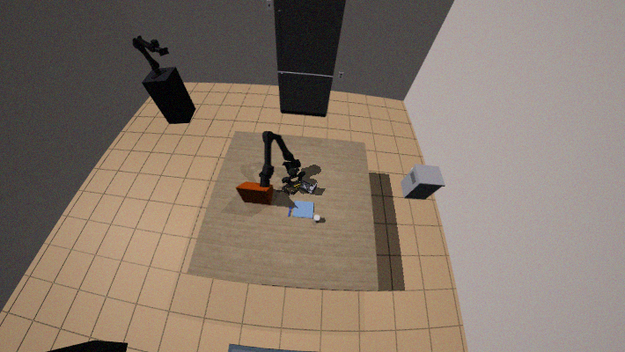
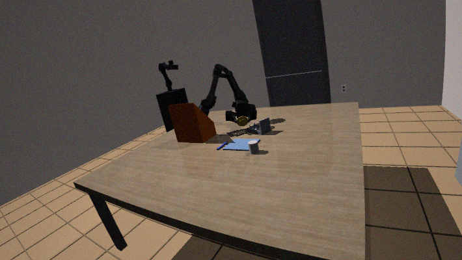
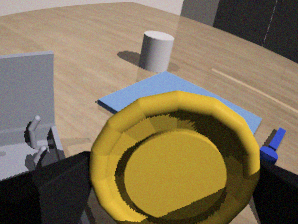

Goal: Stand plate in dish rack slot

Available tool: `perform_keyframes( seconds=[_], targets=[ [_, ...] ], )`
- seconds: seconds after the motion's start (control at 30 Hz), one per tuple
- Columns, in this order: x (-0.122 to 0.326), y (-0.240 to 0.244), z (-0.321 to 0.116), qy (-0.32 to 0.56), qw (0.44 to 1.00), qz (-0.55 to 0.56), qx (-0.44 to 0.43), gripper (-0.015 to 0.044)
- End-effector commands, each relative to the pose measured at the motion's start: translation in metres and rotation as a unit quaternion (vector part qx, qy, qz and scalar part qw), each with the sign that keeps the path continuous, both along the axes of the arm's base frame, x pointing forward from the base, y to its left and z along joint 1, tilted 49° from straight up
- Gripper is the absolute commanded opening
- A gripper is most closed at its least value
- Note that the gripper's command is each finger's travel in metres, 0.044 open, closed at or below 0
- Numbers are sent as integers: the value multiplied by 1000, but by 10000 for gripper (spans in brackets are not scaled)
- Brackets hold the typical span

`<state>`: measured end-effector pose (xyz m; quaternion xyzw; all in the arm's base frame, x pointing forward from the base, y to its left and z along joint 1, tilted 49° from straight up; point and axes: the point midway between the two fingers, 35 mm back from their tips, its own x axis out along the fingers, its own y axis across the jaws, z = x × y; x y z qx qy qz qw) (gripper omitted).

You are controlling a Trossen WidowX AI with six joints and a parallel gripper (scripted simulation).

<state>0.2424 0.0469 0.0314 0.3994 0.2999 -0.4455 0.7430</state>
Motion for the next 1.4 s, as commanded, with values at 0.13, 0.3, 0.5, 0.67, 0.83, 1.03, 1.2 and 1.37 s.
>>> perform_keyframes(
  seconds=[0.13, 0.3, 0.5, 0.67, 0.83, 1.03, 1.2, 1.37],
  targets=[
    [1, 11, 7, -72, 997, 24, -32, 0],
    [0, 19, 12, -120, 991, 41, -48, 0],
    [-2, 30, 20, -179, 980, 60, -62, 0],
    [-6, 39, 28, -230, 968, 73, -68, 0],
    [-11, 47, 36, -279, 954, 82, -69, 0],
    [-12, 48, 37, -286, 952, 84, -69, 0],
    [-11, 47, 36, -285, 952, 84, -69, 0],
    [-2, 43, 34, -282, 953, 85, -69, 0]
  ],
)
